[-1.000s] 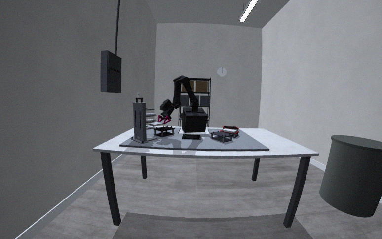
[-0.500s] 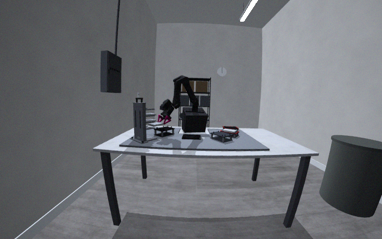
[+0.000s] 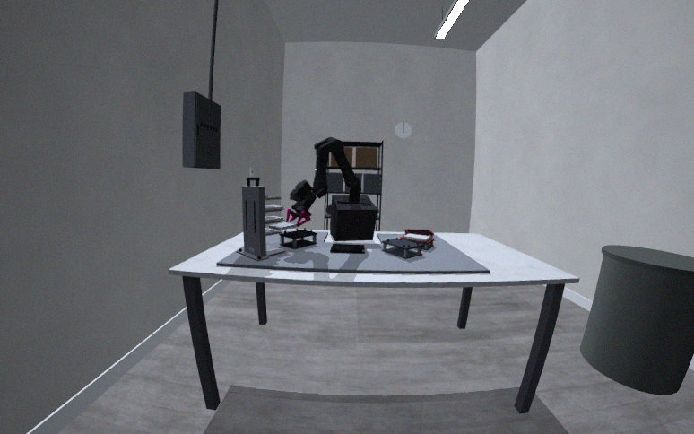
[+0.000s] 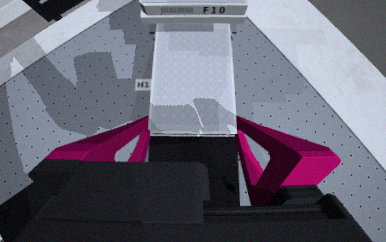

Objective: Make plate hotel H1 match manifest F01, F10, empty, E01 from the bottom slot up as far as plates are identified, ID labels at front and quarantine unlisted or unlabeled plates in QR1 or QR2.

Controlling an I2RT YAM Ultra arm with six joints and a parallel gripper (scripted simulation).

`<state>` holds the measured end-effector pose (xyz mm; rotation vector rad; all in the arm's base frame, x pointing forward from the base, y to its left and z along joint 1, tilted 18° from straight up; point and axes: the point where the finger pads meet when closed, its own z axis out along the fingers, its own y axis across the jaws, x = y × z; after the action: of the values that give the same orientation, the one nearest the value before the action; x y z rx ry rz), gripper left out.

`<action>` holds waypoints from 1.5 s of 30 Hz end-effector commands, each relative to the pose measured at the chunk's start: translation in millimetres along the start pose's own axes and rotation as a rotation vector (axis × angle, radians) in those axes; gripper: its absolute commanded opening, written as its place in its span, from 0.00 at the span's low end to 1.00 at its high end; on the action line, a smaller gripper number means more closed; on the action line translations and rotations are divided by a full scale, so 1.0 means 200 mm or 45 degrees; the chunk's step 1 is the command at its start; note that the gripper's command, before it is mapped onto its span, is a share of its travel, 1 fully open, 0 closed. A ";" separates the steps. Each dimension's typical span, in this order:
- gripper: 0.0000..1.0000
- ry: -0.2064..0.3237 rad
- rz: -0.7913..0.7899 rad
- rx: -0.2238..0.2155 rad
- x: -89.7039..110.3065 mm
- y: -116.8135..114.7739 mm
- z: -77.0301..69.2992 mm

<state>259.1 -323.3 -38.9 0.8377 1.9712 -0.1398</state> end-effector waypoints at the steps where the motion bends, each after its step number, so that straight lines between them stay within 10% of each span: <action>1: 0.86 -0.021 -0.008 0.005 -0.04 -0.01 0.00; 45: 0.86 -0.022 -0.008 0.005 -0.10 -0.01 0.11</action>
<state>279.7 -340.5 -39.1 0.8366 1.9687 -0.1431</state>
